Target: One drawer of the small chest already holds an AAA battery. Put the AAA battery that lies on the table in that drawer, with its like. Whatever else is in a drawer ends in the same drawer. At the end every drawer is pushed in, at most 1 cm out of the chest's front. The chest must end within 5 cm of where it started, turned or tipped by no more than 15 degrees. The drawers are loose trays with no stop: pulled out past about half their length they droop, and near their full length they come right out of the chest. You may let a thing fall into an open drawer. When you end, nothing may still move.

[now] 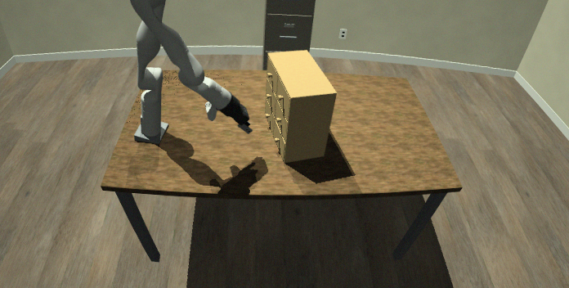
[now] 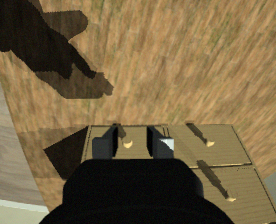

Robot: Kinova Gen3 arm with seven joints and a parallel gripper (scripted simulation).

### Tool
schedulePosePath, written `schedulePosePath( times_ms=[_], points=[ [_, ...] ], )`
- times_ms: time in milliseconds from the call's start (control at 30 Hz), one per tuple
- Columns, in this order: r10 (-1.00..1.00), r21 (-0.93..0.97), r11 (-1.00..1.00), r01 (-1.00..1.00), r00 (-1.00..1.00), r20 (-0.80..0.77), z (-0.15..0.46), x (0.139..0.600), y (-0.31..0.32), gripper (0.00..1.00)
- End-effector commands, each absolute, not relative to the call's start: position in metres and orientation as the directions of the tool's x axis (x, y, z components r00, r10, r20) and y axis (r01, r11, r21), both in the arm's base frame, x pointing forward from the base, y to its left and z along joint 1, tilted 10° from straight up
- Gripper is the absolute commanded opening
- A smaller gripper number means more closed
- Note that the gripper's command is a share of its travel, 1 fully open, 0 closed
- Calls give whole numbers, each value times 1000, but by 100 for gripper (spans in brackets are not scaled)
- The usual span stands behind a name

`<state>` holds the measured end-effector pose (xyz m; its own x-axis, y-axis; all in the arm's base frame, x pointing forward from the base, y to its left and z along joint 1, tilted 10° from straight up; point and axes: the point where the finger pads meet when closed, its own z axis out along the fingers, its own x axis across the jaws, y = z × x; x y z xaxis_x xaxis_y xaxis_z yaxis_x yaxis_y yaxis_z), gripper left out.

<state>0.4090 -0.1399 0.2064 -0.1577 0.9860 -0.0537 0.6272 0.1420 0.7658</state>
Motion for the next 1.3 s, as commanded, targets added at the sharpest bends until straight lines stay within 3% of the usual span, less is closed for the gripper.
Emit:
schedulePosePath(
  times_ms=[0,1267],
  points=[
    [986,759,146,634,-153,-63,211,409,-144,67],
    [986,586,160,794,-151,-64,234,386,-147,67]
  ],
)
